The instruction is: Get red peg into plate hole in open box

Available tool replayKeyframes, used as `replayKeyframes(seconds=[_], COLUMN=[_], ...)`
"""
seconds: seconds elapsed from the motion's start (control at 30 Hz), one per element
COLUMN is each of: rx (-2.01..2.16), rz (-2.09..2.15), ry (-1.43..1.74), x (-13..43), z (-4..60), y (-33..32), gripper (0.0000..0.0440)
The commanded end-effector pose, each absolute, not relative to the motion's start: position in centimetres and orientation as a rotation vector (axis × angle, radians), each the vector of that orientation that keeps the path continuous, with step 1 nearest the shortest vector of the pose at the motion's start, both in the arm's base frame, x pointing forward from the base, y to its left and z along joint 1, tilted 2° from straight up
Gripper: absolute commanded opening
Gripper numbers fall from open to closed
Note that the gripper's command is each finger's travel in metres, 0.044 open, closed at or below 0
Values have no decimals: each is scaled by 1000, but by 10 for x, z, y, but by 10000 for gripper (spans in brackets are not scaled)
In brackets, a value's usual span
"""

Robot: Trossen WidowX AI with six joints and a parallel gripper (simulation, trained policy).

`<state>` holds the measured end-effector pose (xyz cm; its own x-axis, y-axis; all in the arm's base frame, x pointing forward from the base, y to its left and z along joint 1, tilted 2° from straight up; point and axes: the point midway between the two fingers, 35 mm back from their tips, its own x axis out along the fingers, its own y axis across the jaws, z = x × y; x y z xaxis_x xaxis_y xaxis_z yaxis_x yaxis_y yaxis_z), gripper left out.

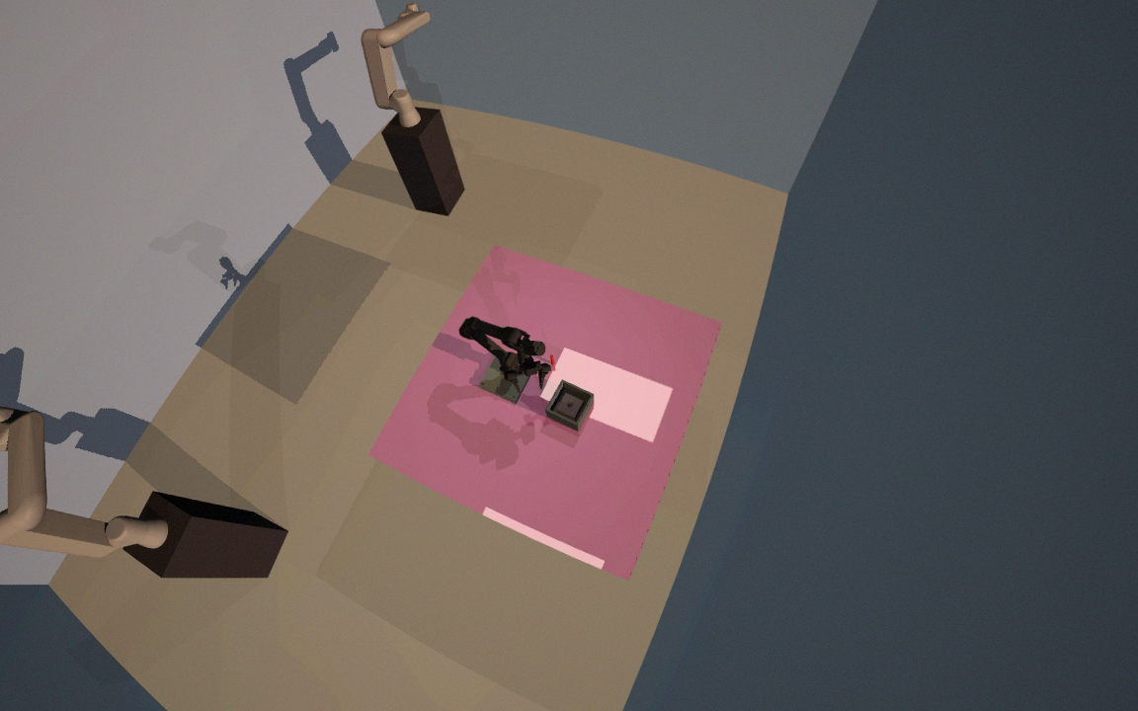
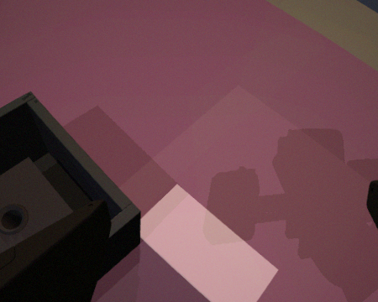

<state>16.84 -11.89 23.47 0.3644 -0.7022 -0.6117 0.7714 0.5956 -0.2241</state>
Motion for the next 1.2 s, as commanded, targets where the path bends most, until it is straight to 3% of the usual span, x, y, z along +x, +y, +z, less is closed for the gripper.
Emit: replayKeyframes(seconds=[0.0, 0.6, 1.17], rx=[174, 453, 681], rz=[-848, -651, -678], ry=[776, 1091, 1210], x=[185, 191, 185], z=[222, 151, 74], y=[-92, 27, 83], gripper=[440, 440, 440])
